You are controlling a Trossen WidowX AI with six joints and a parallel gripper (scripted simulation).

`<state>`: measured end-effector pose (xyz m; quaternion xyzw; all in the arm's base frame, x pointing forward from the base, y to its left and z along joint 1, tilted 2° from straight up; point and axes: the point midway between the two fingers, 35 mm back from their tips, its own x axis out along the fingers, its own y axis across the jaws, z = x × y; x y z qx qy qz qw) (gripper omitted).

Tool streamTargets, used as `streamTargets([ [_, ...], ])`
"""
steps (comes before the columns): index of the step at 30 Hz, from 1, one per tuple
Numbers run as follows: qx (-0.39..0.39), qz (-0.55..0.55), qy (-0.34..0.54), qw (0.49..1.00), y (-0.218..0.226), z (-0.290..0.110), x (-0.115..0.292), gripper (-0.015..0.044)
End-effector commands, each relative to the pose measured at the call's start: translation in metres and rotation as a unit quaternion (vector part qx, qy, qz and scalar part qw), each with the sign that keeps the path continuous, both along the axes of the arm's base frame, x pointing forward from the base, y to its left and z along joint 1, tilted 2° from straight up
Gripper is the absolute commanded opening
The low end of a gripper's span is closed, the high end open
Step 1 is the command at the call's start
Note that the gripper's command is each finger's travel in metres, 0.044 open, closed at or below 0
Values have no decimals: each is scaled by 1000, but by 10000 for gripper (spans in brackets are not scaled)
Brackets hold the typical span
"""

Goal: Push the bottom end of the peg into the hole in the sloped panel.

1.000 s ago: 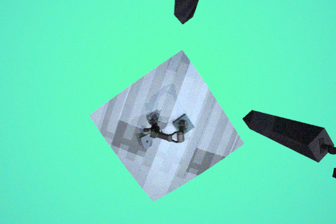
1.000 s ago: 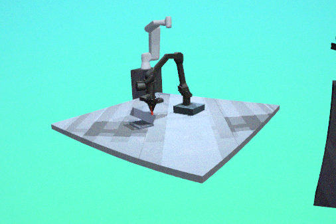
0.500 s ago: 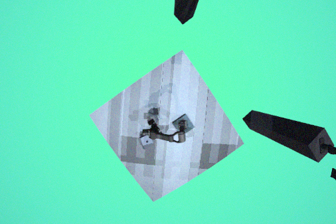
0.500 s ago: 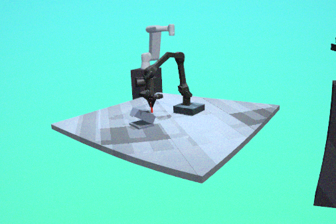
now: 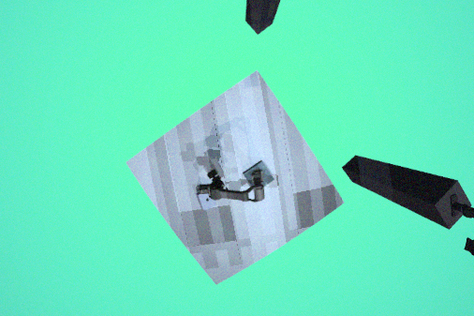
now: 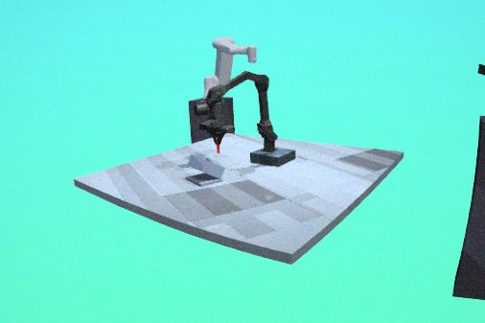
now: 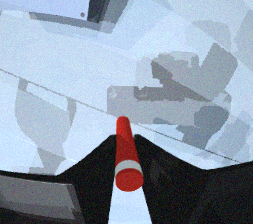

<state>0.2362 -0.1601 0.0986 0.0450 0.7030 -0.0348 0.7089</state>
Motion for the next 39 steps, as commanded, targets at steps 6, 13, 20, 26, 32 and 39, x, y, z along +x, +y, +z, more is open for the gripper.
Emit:
streamTargets([
  [6, -14, 33, -15, 999, 5, 7, 9, 0],
  [13, -28, 63, -30, 997, 10, 12, 18, 0],
  [20, -43, 93, -45, 994, 16, 16, 27, 0],
  [26, -55, 119, -58, 990, 21, 21, 34, 0],
  [32, -67, 144, -71, 985, 27, 25, 41, 0],
  [39, -81, 173, -86, 978, 33, 31, 49, 0],
])
